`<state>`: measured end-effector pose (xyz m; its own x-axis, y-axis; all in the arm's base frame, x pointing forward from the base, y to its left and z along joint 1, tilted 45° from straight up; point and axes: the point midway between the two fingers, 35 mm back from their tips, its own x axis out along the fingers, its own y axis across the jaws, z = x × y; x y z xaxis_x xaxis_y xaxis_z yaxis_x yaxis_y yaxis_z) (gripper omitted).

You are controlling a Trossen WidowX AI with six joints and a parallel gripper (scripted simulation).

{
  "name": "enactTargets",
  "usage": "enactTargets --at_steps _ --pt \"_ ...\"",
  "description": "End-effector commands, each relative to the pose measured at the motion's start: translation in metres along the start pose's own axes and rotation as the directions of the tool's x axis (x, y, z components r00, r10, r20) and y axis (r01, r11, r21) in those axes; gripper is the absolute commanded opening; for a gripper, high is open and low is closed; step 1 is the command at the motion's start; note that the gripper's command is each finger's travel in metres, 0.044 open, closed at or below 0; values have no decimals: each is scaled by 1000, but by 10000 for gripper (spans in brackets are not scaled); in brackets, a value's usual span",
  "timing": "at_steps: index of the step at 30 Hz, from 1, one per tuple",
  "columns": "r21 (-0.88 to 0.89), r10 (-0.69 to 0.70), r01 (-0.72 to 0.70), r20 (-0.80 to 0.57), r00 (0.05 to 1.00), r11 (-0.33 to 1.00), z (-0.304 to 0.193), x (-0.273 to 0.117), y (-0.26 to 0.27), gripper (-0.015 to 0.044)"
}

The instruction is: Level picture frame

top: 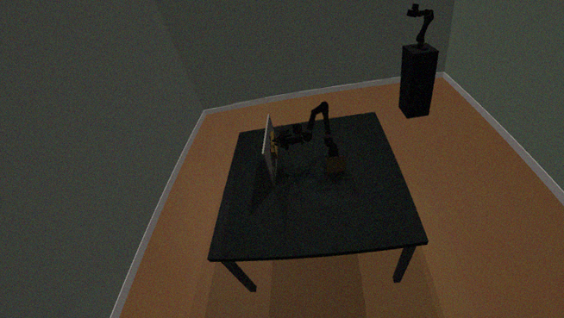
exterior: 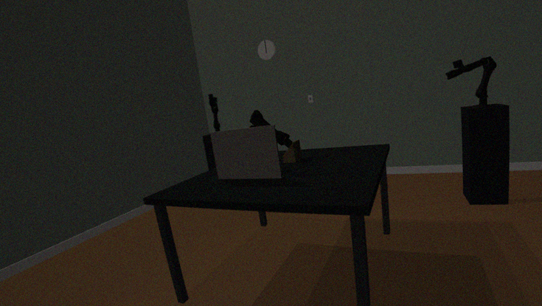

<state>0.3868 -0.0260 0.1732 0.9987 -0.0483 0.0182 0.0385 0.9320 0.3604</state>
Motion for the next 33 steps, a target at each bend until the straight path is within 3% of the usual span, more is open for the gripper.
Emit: enactTargets --at_steps 1,27,33 --pt "5 -1 1 6 1000 1000 2 1 0 260" --pt "5 -1 1 6 1000 1000 2 1 0 260" --pt "5 -1 1 6 1000 1000 2 1 0 103"
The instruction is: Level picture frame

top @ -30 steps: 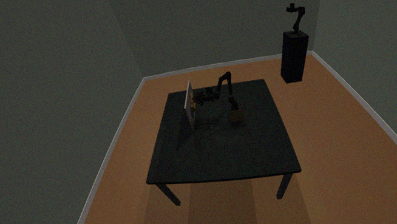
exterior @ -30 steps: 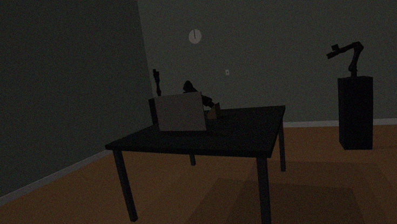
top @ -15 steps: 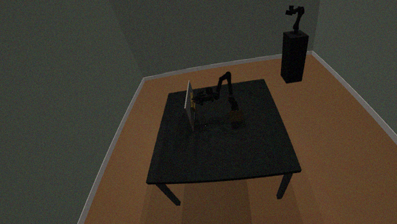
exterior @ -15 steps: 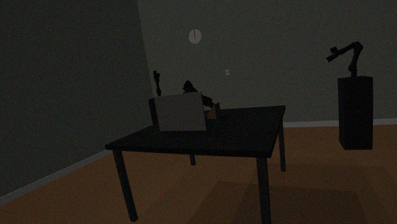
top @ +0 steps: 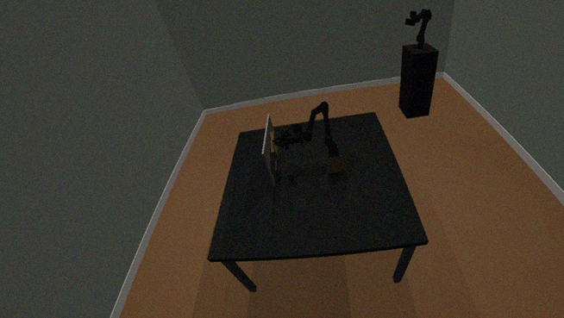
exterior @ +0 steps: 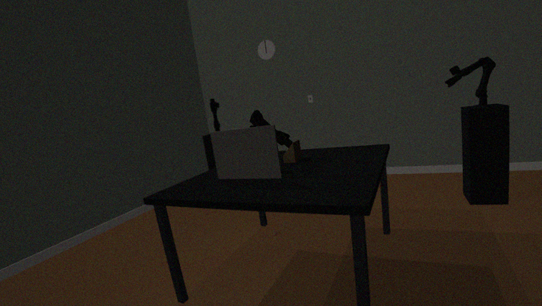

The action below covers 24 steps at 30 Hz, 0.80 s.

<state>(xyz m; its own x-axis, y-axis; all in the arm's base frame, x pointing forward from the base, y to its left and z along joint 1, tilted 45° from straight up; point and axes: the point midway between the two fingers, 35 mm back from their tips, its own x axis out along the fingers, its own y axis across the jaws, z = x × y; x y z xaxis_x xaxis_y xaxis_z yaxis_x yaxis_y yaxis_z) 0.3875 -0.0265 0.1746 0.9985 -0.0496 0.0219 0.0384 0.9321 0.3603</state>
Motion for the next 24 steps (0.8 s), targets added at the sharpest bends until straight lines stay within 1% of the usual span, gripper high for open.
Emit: enactTargets --at_steps 1,8,10,24 --pt "5 -1 1 2 1000 1000 1 0 0 96" --pt "5 -1 1 2 1000 1000 1 0 0 49" --pt "5 -1 1 2 1000 1000 1 0 0 0" --pt "5 -1 1 2 1000 1000 0 0 2 0"
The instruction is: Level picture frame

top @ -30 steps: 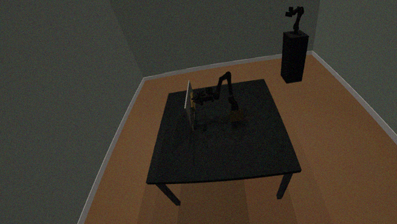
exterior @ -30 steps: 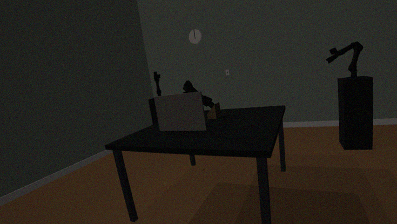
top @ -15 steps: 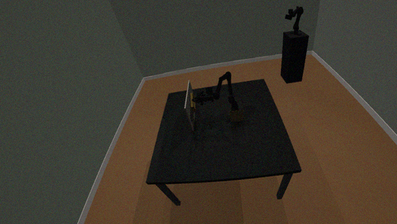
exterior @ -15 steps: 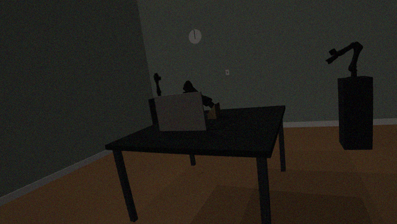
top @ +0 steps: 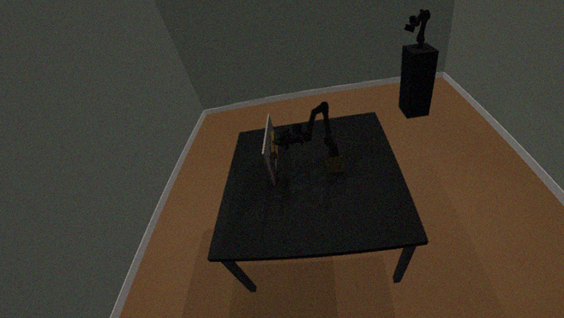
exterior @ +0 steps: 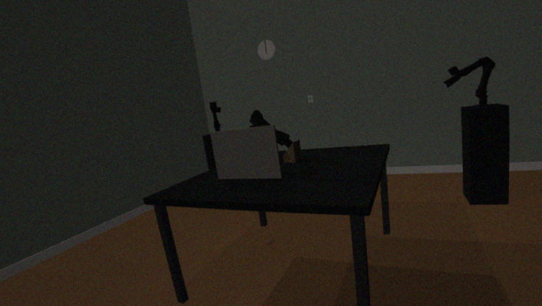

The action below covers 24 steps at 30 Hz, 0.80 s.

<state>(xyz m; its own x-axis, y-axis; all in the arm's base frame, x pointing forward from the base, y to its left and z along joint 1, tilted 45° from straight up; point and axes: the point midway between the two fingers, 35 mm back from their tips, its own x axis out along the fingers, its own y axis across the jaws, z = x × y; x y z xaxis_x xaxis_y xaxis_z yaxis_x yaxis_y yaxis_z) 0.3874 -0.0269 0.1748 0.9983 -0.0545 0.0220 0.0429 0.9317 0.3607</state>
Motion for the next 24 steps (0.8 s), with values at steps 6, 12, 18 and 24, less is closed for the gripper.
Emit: enactTargets --at_steps 6,12,18,24 --pt "5 3 -3 0 1000 1000 0 0 4 0" --pt "5 3 -3 0 1000 1000 0 0 5 0" --pt "5 3 -3 0 1000 1000 0 0 6 0" --pt "5 3 -3 0 1000 1000 0 0 7 0"
